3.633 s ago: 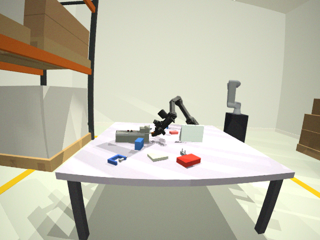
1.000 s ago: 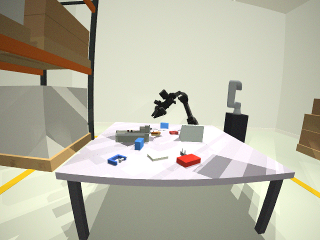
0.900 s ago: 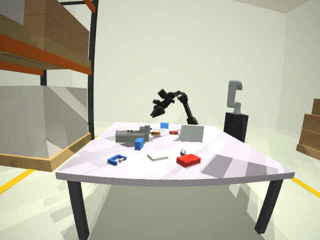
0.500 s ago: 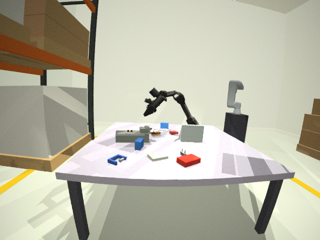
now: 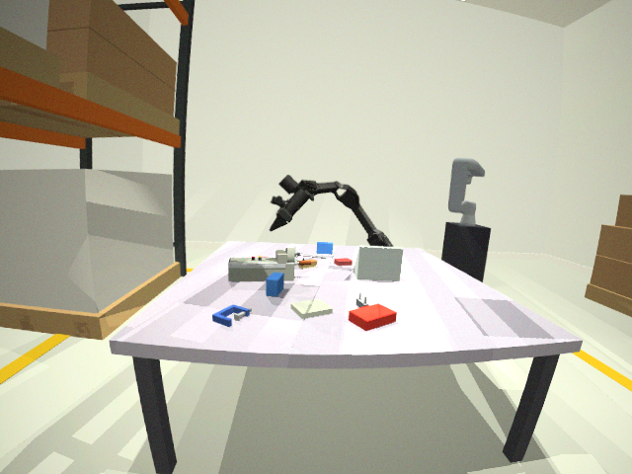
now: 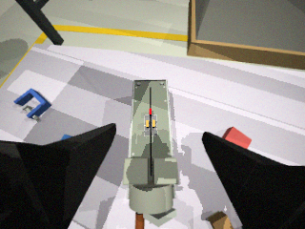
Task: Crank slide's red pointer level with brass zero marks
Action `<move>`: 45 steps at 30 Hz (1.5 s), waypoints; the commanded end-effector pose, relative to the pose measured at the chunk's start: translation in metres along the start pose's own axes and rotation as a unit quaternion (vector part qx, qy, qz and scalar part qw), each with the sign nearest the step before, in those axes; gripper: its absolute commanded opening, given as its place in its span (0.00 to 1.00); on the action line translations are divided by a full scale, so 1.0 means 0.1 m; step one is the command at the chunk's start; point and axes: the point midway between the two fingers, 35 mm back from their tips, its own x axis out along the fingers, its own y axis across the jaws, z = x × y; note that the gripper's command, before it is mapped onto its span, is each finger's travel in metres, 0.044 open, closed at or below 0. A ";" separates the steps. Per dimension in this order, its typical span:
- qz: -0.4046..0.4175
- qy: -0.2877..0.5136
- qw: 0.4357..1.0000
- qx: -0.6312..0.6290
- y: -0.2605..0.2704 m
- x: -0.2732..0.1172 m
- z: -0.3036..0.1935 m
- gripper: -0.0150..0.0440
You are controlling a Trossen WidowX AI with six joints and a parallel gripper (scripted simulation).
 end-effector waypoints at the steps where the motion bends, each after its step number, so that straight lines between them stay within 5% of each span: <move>1: 0.002 0.007 1.000 -0.007 0.02 0.16 -0.13 1.00; 25: 0.002 0.007 1.000 -0.007 -0.01 0.37 -0.32 1.00; 34: 0.001 0.007 1.000 -0.005 0.03 0.03 -0.02 1.00; 45: 0.003 -0.003 1.000 -0.023 0.13 -0.29 -0.29 1.00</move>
